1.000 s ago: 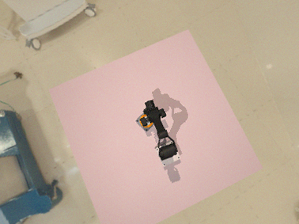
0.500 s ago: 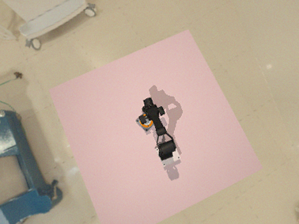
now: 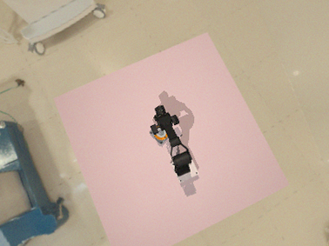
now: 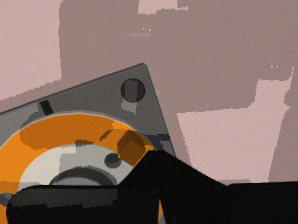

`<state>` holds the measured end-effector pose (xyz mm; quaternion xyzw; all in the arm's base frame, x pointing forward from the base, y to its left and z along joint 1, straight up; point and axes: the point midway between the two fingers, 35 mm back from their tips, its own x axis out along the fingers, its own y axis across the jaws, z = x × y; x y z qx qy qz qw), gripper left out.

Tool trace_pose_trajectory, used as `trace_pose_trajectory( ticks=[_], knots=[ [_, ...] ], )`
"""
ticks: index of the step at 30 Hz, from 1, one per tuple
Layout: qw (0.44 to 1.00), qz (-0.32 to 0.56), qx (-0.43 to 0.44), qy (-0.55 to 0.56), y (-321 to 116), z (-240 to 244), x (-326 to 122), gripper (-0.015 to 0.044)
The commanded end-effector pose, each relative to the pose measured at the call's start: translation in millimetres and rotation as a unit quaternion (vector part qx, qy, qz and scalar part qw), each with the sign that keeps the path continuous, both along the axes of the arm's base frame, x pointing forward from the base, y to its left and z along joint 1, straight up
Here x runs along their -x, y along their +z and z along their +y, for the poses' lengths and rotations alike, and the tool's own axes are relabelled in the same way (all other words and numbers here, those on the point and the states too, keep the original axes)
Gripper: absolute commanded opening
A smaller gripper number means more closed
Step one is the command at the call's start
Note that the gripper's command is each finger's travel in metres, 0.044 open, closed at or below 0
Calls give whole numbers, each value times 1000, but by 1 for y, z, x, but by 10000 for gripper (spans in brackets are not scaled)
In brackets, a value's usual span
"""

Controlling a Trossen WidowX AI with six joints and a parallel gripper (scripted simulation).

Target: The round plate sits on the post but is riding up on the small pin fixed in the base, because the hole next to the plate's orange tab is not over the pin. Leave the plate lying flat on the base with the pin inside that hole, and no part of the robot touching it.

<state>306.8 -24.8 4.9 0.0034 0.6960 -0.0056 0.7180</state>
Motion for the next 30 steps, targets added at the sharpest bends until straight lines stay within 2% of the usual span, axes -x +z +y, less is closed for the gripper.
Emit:
trace_pose_trajectory(
  ticks=[1,30],
  knots=[
    [1000,1,-2,0,0,6,-6,0],
    [1000,1,-4,0,5,36,-22,0]
  ],
)
